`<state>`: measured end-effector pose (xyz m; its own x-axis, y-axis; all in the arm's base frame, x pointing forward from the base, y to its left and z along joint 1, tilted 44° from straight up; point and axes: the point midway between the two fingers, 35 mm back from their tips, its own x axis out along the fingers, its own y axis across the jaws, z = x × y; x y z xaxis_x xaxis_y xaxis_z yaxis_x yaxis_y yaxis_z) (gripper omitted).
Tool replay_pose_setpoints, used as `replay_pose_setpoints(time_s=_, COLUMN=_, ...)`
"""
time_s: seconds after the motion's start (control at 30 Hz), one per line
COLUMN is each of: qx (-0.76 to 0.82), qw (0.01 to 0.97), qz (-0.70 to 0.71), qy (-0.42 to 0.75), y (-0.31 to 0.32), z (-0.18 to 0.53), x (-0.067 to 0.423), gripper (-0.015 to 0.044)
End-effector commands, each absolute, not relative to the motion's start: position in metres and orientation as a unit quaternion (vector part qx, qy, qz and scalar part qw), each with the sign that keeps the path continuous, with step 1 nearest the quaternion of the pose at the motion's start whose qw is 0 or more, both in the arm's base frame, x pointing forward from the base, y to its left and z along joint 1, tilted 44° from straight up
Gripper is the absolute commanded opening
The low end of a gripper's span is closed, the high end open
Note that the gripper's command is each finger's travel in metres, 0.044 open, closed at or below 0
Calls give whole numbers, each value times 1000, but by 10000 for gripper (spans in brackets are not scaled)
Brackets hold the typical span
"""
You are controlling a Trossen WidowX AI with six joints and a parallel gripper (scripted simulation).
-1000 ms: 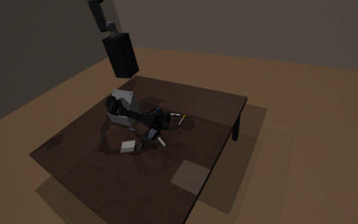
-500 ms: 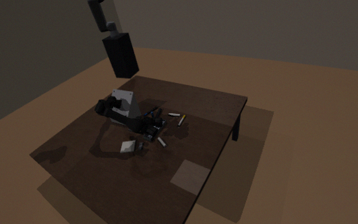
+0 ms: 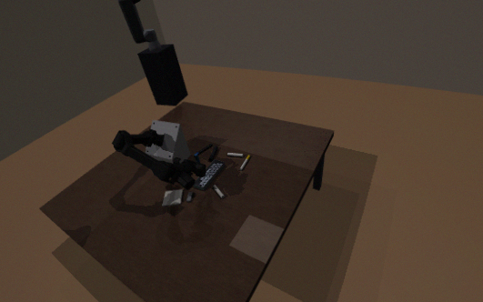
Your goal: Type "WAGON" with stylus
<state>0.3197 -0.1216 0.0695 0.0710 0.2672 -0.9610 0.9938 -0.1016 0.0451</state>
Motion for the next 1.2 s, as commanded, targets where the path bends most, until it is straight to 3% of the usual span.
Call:
replay_pose_setpoints(time_s=0.0, qx=619, qw=416, qz=-434, qy=506, y=-125, z=74, x=310, gripper=0)
replay_pose_setpoints(time_s=1.17, qx=618, qw=416, qz=-434, qy=506, y=-149, z=50, x=307, gripper=0)
